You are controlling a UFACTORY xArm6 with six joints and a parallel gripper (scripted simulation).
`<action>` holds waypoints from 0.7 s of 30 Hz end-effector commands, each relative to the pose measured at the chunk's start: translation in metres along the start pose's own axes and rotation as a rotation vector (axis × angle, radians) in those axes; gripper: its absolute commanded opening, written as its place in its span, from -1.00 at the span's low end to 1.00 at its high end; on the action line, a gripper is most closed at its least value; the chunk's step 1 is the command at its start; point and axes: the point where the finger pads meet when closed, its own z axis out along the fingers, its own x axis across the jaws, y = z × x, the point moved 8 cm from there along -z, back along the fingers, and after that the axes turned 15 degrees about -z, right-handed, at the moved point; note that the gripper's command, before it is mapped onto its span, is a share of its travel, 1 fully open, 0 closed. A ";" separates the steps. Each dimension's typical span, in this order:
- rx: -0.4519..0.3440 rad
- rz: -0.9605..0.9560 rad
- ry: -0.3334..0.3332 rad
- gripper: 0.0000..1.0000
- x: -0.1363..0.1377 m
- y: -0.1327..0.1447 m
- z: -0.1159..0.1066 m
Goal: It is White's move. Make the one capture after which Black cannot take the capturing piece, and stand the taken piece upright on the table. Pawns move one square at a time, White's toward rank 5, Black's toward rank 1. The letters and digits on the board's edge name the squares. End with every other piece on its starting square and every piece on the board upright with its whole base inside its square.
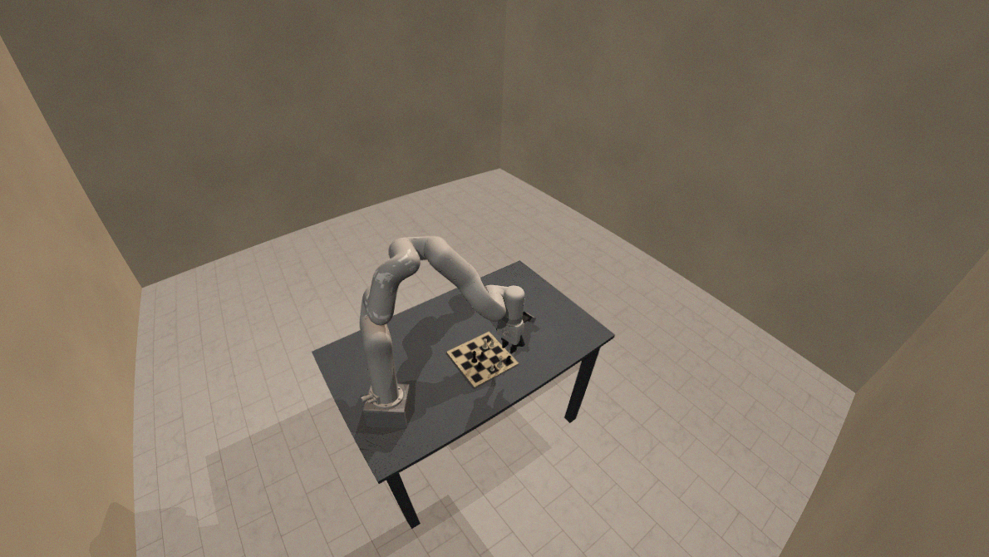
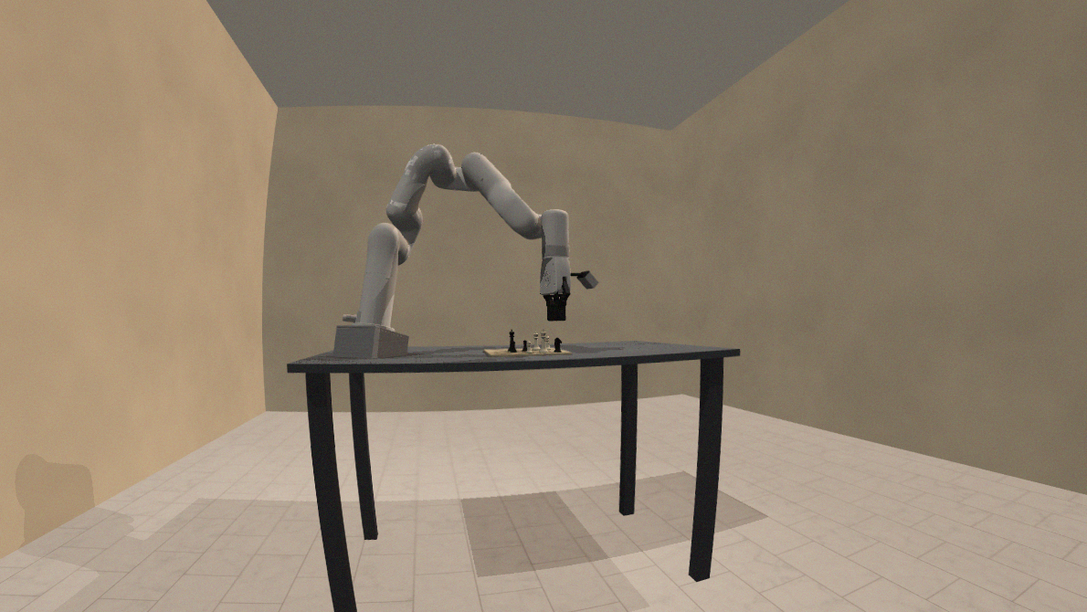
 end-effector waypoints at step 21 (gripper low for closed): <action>0.004 0.000 0.003 -0.25 0.001 -0.002 0.030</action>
